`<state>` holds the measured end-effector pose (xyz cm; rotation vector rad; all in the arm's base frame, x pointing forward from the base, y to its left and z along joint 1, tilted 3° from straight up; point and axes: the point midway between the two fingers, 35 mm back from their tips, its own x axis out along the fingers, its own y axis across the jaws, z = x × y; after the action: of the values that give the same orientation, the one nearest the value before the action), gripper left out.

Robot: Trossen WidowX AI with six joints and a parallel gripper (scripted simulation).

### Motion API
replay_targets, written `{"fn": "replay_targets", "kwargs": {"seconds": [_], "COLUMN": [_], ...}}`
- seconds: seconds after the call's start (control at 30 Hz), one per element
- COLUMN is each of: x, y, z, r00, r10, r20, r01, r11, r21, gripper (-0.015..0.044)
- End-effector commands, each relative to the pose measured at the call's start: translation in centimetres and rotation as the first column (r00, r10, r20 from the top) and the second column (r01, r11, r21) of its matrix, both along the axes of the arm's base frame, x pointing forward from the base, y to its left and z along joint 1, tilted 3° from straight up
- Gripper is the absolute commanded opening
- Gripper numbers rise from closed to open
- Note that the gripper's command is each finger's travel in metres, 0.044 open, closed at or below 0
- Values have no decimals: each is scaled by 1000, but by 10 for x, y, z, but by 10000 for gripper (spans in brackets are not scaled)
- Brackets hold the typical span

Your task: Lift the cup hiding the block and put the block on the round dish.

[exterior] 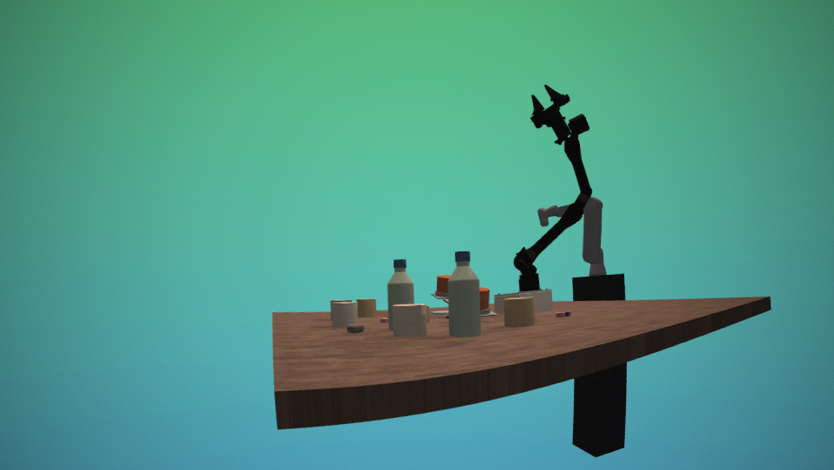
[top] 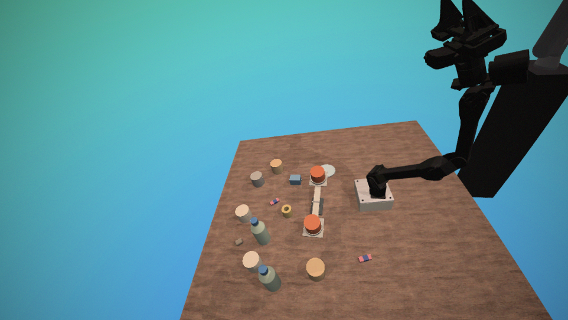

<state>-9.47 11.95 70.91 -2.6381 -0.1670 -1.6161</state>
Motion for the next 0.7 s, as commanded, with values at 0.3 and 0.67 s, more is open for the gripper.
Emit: {"fn": "replay_targets", "kwargs": {"seconds": [0.3, 0.67], "x": [23, 59], "y": [-35, -72], "z": [-7, -24], "r00": [975, 876], "r10": [215, 476], "r20": [-63, -80], "r01": [-200, -395], "r11": [961, 802], "r21": [191, 447], "gripper": [440, 440]}}
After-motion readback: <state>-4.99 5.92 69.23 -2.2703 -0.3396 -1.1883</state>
